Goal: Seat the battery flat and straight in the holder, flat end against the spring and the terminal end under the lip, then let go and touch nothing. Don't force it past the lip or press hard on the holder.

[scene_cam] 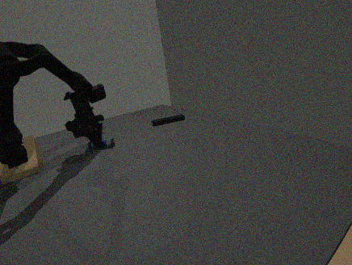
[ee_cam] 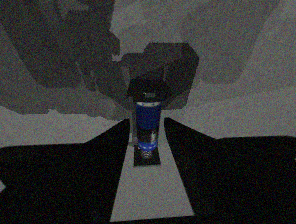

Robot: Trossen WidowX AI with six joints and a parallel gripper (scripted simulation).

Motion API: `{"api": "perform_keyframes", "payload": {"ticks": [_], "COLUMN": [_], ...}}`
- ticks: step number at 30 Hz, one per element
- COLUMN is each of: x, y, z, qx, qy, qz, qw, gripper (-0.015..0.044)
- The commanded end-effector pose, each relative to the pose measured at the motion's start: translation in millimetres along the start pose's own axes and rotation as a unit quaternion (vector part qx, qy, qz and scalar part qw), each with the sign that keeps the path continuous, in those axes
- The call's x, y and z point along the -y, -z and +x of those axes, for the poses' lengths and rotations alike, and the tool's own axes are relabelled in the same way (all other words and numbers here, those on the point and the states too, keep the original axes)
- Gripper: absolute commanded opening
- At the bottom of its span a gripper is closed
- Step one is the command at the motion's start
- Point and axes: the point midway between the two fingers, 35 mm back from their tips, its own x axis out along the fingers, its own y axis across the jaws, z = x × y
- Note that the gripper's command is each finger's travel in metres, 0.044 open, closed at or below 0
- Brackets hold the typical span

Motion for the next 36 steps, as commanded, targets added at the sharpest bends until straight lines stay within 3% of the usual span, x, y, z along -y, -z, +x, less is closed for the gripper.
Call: {"api": "perform_keyframes", "payload": {"ticks": [1, 4, 14, 36], "x": [1, 1, 3, 4], "y": [3, 3, 11, 11], "z": [-6, -6, -68, -79], "qx": [0.000, 0.000, 0.001, 0.001], "qy": [0.003, 0.003, 0.005, 0.004], "qz": [0.006, 0.006, 0.005, 0.006], "qw": [1.000, 1.000, 1.000, 1.000], "gripper": [0.0180, 0.0180, 0.0440, 0.0440]}}
